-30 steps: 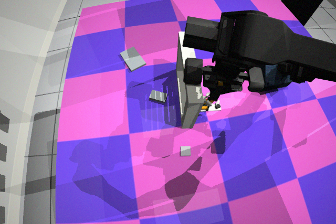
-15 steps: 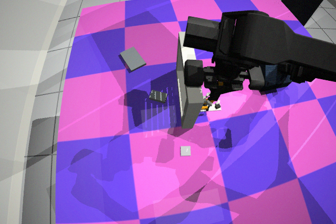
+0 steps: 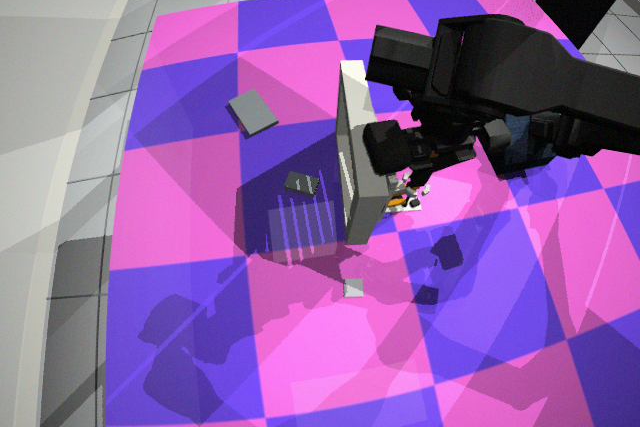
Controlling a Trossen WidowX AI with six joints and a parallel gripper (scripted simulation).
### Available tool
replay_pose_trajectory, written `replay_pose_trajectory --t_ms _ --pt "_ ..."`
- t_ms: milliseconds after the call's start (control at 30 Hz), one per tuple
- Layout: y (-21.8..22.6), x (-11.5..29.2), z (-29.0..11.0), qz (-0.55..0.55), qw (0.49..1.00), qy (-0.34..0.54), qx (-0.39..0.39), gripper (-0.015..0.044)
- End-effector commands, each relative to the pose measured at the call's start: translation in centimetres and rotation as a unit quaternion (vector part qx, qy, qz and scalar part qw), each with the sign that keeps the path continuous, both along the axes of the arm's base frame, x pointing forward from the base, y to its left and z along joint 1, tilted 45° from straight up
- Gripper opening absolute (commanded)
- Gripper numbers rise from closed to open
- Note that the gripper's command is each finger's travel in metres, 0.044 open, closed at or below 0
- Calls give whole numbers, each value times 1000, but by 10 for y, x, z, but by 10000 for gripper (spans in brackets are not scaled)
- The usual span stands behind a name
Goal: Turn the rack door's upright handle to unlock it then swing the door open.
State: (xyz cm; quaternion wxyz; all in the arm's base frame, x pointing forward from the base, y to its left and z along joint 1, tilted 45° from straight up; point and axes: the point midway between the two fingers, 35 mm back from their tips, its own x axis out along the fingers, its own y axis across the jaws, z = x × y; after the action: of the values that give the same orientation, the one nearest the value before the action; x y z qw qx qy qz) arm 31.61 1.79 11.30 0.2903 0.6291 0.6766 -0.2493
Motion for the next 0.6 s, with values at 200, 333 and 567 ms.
replay_pose_trajectory --t_ms 200,333,567 --pt "-5 -14 -4 67 995 -70 1 14" --pt "-8 -21 -7 91 991 -94 3 14" --pt "-14 -34 -12 129 983 -131 4 14"
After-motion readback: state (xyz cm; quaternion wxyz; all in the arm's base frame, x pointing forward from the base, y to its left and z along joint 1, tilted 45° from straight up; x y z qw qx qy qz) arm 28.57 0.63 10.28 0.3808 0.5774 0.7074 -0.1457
